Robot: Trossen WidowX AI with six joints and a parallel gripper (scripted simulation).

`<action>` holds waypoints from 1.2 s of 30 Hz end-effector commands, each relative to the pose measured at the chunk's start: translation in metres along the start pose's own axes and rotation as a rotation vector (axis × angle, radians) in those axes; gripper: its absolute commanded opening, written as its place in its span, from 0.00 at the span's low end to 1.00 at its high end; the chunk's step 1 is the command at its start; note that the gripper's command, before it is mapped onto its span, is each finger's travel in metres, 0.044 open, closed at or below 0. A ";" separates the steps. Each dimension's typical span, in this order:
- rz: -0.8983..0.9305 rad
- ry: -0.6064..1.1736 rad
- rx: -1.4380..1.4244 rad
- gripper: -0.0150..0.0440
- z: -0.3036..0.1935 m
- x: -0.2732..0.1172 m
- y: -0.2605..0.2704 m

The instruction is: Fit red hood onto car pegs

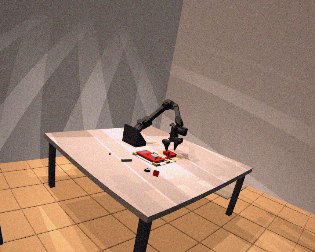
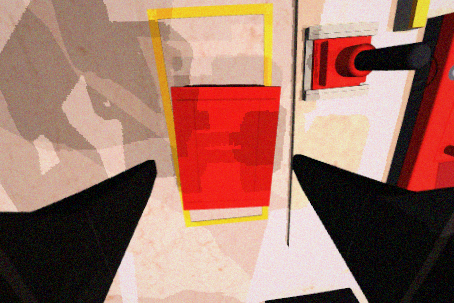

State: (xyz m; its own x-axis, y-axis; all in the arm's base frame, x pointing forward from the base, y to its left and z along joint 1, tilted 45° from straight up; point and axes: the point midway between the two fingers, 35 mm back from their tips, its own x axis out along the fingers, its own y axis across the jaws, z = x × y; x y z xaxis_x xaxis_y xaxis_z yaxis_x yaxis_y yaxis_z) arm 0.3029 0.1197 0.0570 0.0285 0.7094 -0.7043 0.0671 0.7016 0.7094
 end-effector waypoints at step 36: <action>0.002 0.006 0.009 1.00 -0.001 0.023 -0.001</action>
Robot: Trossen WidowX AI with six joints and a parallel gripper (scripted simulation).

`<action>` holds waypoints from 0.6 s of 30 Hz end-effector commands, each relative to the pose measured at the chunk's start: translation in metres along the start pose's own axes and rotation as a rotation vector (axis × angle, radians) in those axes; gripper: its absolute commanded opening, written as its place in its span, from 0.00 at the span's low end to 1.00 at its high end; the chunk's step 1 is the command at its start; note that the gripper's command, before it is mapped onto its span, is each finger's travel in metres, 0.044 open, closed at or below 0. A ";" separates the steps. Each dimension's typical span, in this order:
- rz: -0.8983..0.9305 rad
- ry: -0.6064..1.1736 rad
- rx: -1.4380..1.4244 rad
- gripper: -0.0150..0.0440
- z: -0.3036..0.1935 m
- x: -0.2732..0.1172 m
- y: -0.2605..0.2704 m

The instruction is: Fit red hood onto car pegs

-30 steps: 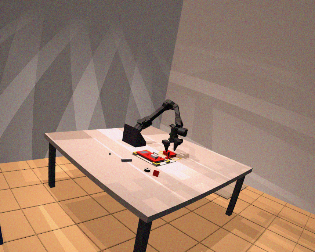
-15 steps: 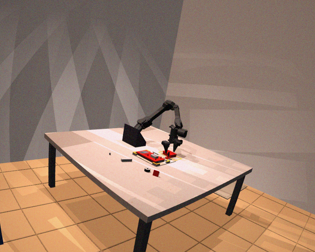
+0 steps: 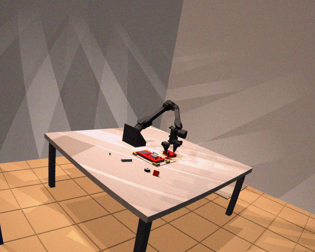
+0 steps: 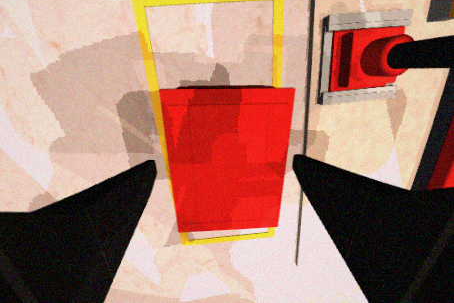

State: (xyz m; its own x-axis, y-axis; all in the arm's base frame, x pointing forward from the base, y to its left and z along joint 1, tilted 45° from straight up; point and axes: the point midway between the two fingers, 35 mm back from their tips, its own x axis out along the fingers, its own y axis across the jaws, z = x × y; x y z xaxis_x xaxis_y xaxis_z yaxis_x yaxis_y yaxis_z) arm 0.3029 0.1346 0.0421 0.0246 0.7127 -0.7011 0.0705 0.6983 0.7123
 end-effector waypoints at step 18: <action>0.002 0.000 0.000 0.91 0.000 0.008 0.000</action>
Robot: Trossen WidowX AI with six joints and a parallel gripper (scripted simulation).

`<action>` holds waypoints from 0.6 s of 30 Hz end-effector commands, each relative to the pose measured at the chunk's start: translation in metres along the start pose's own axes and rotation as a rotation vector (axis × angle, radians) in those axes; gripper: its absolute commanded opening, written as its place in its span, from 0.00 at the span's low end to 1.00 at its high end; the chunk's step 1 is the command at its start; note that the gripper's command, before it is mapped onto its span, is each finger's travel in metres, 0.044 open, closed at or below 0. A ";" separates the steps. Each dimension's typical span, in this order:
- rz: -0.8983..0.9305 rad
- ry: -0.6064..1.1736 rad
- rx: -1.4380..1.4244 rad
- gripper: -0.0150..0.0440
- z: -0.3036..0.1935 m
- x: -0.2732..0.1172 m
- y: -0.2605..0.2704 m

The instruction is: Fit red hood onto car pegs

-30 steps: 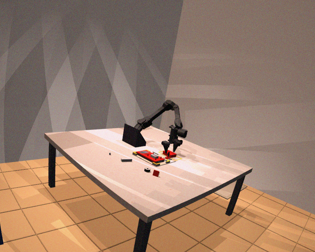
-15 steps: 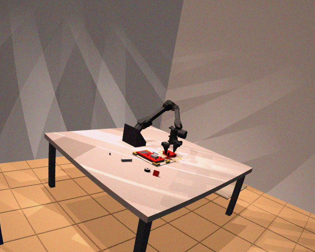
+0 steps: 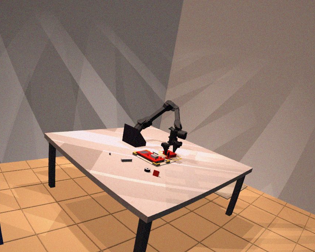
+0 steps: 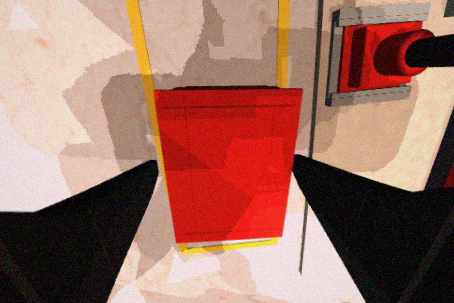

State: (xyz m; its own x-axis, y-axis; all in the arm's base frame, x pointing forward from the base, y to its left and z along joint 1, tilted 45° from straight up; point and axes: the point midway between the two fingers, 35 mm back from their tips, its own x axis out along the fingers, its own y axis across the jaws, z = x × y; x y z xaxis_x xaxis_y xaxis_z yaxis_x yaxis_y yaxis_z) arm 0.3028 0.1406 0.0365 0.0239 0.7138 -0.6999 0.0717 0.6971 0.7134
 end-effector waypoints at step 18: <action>0.000 0.000 0.002 0.44 0.000 -0.010 0.000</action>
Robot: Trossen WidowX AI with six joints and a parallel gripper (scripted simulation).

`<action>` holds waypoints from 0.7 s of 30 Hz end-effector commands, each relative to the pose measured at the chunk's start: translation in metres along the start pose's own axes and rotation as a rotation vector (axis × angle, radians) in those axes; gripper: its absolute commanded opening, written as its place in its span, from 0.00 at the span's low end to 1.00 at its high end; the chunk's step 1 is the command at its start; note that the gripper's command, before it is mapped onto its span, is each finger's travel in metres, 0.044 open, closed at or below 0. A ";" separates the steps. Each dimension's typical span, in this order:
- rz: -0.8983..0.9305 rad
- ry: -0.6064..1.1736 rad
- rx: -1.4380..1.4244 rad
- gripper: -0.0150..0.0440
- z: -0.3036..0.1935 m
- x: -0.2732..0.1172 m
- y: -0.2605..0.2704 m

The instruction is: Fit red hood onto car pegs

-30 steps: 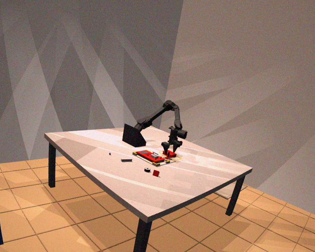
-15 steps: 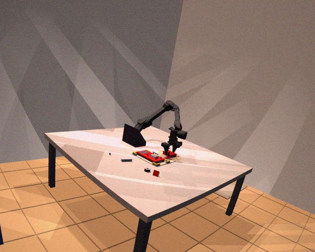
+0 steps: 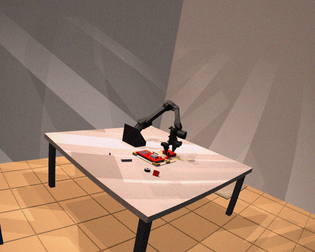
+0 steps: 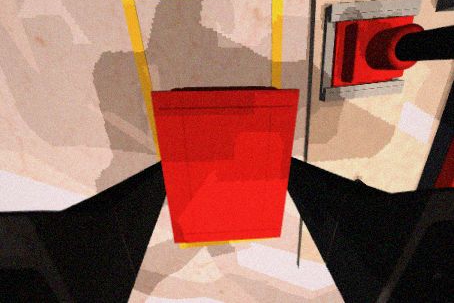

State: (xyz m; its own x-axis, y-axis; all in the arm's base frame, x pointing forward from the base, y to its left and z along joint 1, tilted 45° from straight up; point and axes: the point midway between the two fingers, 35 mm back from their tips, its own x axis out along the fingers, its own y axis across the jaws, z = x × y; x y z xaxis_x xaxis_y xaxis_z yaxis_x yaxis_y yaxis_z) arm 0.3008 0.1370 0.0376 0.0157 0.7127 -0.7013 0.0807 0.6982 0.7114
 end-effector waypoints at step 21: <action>-0.001 -0.008 -0.007 0.25 0.002 -0.088 0.001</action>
State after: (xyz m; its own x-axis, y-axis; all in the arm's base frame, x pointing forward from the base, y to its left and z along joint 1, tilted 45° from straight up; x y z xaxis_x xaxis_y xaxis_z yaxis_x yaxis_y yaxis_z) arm 0.3002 0.0816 0.0902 0.0142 0.7120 -0.7020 0.0858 0.6986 0.7103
